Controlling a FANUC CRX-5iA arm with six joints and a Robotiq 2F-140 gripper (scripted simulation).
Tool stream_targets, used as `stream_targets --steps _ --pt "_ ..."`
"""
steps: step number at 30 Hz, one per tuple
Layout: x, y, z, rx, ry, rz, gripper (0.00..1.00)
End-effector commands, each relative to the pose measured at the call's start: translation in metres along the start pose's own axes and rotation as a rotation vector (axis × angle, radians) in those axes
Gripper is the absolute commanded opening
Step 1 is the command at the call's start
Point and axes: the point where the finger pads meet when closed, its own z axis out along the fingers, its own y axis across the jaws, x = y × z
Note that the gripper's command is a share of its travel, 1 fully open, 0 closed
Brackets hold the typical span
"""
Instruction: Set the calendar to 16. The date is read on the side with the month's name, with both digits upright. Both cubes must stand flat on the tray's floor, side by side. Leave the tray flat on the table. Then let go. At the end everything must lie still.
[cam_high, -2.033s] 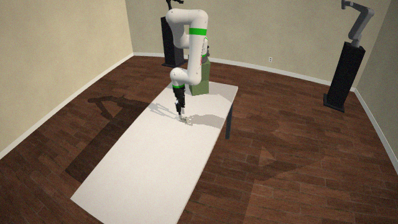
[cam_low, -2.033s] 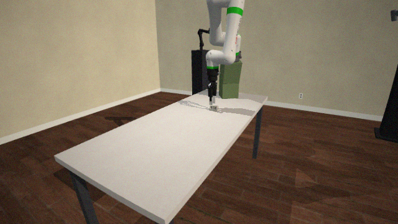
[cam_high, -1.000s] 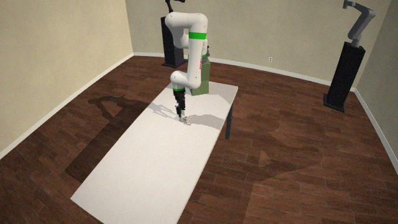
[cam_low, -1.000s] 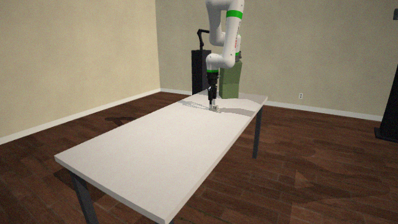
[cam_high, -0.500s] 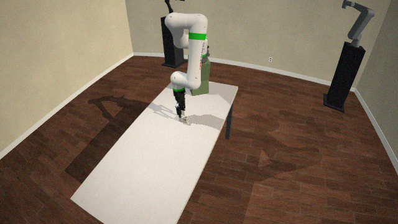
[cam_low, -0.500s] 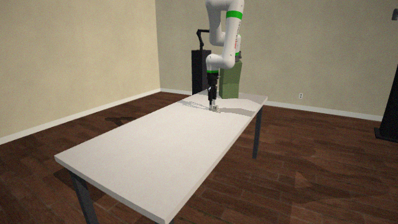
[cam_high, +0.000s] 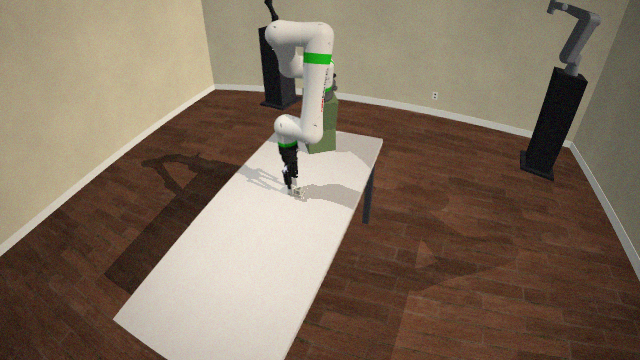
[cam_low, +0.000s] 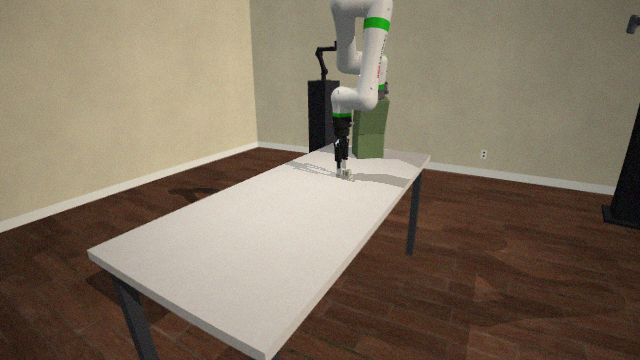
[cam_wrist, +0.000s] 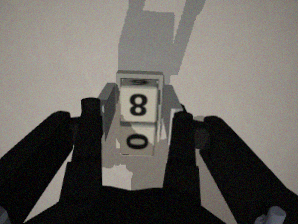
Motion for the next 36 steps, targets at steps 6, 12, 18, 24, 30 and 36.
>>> stream_targets --steps 6,12,18,24,30,36 --pt "0.0001 -0.0001 -0.0001 0.0 0.0 0.0 0.29" --pt "0.0001 -0.0001 -0.0001 0.0 0.0 0.0 0.17" --pt "0.0001 -0.0001 -0.0001 0.0 0.0 0.0 0.17" --pt "0.0001 -0.0001 -0.0001 0.0 0.0 0.0 0.17" --pt "0.0001 -0.0001 -0.0001 0.0 0.0 0.0 0.17" --pt "0.0001 -0.0001 -0.0001 0.0 0.0 0.0 0.17"
